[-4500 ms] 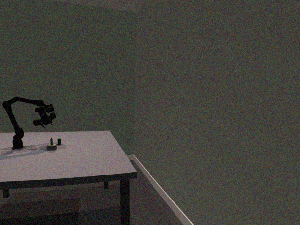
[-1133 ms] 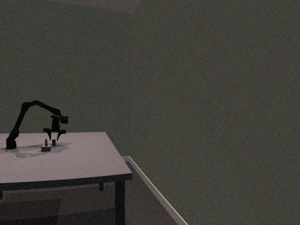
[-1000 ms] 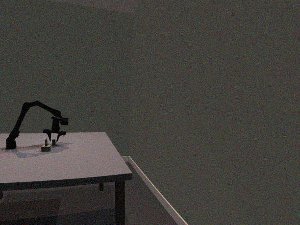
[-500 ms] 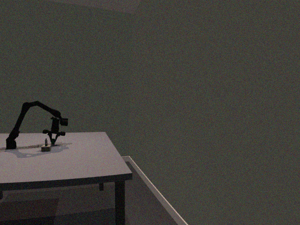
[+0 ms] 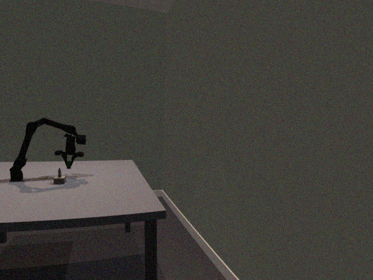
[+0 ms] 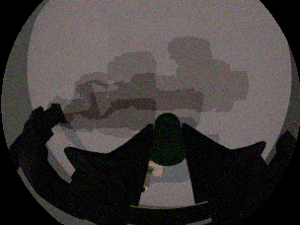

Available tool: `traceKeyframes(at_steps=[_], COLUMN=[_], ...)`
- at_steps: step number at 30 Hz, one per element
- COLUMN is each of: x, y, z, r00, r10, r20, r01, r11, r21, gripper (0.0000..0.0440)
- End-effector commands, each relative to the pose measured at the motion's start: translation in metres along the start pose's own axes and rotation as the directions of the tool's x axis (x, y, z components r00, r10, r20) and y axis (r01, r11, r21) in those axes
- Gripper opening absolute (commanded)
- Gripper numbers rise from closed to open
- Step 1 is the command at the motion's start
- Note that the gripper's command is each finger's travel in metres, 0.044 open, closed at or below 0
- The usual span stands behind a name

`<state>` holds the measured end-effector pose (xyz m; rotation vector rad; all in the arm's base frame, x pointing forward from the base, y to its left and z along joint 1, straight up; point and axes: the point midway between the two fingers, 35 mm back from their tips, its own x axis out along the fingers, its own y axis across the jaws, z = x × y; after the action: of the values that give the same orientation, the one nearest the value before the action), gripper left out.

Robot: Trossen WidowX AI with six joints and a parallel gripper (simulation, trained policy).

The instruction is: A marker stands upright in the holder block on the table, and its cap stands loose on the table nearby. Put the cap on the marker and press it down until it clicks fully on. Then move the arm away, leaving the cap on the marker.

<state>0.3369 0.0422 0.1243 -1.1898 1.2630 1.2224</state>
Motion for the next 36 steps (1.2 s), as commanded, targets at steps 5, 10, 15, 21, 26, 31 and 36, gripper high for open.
traceKeyframes(at_steps=[5, 10, 15, 21, 26, 31, 36], x=[-0.021, -0.031, -0.037, -0.043, -0.046, -0.047, -0.043], y=[0.003, 0.009, 0.016, 0.024, 0.03, 0.035, 0.036], z=[-0.029, -0.046, -0.065, -0.089, -0.11, -0.125, -0.132], r00=[1.0, 1.0, 1.0, 0.999, 0.999, 0.999, 0.999], r10=[-0.005, 0.002, 0.014, 0.021, 0.023, 0.023, 0.026], r20=[0.009, 0.017, 0.021, 0.026, 0.029, 0.033, 0.041], r01=[0.005, -0.003, -0.015, -0.024, -0.027, -0.028, -0.033], r11=[1.0, 0.999, 0.997, 0.994, 0.99, 0.986, 0.983], r21=[0.028, 0.047, 0.072, 0.108, 0.14, 0.167, 0.181], gripper=[0.0058, 0.0051, 0.0043, 0.0032, 0.0022, 0.0011, 0.0001])
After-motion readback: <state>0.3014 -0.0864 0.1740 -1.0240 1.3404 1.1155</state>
